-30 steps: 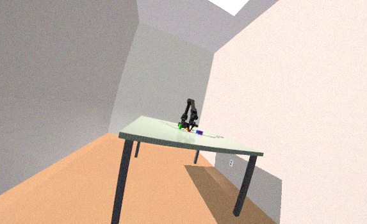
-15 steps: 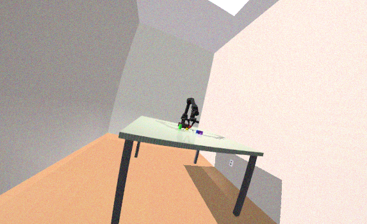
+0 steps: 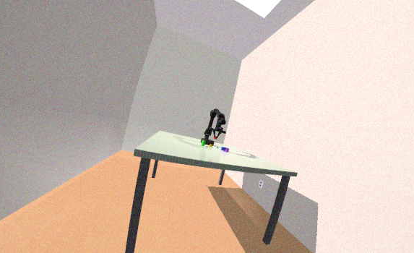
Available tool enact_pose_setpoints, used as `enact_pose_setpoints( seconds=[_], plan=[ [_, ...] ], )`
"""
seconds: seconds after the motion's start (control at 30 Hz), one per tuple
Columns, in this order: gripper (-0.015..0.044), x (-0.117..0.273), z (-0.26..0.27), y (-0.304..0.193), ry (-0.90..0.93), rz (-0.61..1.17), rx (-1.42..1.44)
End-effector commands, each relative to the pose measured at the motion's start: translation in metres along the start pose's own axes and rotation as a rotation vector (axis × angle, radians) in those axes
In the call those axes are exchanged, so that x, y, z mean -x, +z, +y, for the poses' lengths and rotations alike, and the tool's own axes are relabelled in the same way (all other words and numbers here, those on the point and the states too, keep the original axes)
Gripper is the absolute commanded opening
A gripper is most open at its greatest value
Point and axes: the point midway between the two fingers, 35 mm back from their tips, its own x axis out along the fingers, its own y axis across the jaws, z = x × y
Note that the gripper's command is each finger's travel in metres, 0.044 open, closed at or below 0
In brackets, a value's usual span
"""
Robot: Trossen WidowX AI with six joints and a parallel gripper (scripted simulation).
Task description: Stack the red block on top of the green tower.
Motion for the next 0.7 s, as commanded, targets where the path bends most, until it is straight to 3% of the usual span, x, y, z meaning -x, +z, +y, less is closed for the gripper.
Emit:
enact_pose_setpoints(
  seconds=[0.0, 0.67],
  plan=[
    [0.0, 0.001, 0.0, 0.0, 0.001, -0.001, -0.001],
    [0.0, 0.008, -0.08, -0.047, 0.006, 0.004, 0.024]
  ],
)
